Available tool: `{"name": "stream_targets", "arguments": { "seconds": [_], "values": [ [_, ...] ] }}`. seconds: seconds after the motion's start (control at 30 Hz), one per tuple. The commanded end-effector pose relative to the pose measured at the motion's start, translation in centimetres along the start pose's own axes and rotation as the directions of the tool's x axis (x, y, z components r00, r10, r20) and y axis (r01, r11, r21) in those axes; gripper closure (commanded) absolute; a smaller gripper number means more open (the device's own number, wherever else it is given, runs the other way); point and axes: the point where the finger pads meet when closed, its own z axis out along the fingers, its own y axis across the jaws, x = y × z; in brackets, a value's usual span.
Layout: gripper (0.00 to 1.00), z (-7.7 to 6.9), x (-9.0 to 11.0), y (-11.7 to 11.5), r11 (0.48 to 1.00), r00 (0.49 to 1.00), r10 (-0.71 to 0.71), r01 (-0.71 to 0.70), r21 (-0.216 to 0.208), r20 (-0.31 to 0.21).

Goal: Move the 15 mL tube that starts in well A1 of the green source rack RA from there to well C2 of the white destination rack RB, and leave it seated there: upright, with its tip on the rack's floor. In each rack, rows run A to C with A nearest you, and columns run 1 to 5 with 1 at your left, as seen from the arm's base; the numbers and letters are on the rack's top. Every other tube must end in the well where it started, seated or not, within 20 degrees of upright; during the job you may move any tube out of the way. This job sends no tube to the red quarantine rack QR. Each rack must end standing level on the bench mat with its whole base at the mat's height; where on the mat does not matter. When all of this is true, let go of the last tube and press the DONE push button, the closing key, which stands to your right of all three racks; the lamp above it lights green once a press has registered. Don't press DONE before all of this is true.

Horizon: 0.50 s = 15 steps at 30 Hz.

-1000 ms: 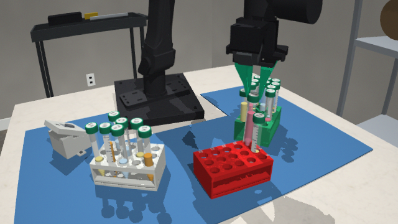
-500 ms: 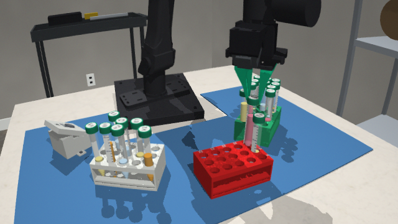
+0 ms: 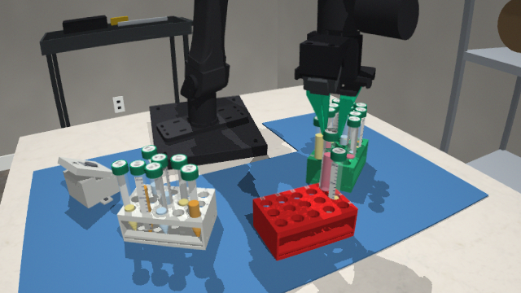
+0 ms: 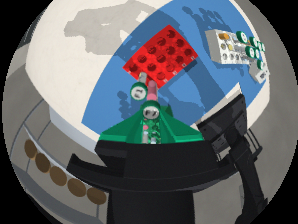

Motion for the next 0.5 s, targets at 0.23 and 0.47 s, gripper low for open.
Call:
{"name": "stream_targets", "arguments": {
  "seconds": [0.23,0.47],
  "values": [
    [1.00,-0.09,-0.12,0.03,1.000,1.000,0.001,0.000,-0.011,0.008],
    [1.00,0.26,-0.12,0.01,1.000,1.000,0.001,0.000,-0.011,0.008]
  ]
}}
